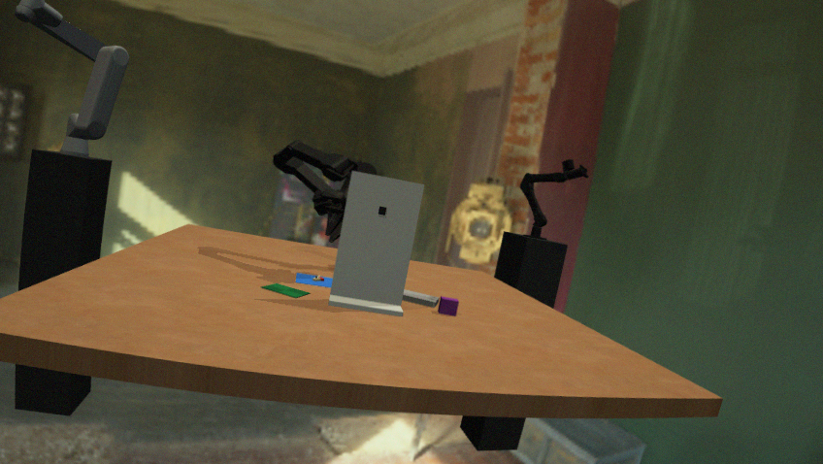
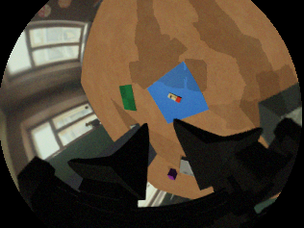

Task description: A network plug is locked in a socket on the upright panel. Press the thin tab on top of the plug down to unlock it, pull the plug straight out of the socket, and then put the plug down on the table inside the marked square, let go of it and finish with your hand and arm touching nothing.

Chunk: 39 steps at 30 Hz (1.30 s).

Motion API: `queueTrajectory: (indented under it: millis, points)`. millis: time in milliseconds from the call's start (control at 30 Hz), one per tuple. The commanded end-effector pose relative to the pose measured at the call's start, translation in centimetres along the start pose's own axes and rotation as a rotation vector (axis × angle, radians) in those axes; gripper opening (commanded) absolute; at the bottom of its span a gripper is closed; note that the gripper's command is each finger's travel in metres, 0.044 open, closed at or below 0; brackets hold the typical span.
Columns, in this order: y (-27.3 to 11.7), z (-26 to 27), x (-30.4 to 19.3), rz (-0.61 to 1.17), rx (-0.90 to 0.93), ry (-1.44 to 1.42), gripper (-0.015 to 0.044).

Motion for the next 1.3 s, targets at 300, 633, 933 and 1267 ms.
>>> queueTrajectory:
  millis: [300,633,933,1267]
  points:
    - [-2.0,1.3,-0.8,0.039,-0.014,-0.030,0.0156]
    - [-4.3,2.8,-1.2,0.060,-0.014,-0.059,0.0156]
    - [-6.5,4.3,-1.1,0.066,-0.006,-0.080,0.0156]
    - [-8.9,6.0,-0.8,0.064,0.015,-0.100,0.0156]
Point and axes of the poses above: the point midway between the two fingers, 35 mm back from their tips, its own y axis out along the fingers, its own z axis across the jaws, x = y × z, the point moved 1 cm from there along -y, back along the fingers, and after that the axes turned 13 degrees about y, right-handed, at the moved point
